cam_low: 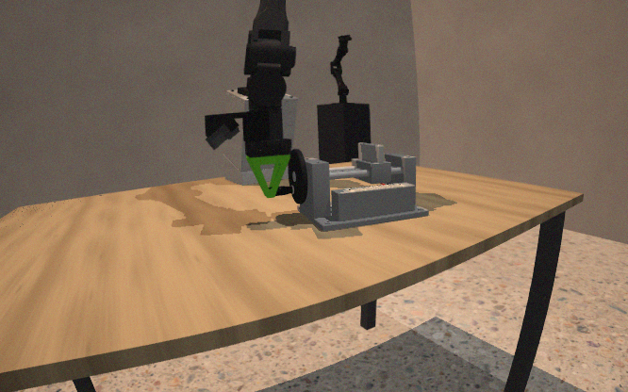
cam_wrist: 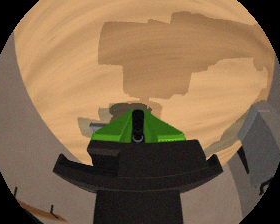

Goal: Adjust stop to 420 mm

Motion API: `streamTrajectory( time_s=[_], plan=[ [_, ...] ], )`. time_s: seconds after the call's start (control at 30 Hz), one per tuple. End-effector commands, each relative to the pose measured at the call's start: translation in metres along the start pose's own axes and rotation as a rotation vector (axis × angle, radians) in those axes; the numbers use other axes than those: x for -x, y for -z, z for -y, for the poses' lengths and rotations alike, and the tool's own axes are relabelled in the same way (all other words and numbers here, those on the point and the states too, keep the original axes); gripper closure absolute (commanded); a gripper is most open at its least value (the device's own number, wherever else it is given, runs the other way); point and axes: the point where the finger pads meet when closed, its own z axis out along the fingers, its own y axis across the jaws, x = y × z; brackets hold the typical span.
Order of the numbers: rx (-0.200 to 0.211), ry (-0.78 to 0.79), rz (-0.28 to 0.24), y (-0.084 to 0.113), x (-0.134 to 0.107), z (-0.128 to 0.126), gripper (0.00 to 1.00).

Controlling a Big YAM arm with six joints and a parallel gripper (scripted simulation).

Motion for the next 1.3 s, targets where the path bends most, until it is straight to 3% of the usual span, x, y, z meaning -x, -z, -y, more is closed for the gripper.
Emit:
streamTrajectory(
  time_s=[0.0,0.1,0.2,0.93,1.03,1.07,1.2,1.27],
  plan=[
    [-0.007,0.001,0.001,-0.008,-0.006,0.005,0.94],
    [0.017,0.003,0.005,-0.006,-0.004,-0.013,0.94],
    [-0.004,0.001,0.002,-0.009,-0.005,-0.014,0.94],
    [0.000,0.001,0.002,-0.011,-0.005,-0.047,0.94],
    [0.004,0.001,0.002,-0.010,-0.005,-0.049,0.94],
    [0.024,0.003,0.004,-0.010,-0.005,-0.054,0.94],
    [0.024,0.003,0.004,-0.010,-0.005,-0.055,0.94],
    [0.005,0.001,0.002,-0.009,-0.005,-0.052,0.94]
  ],
)
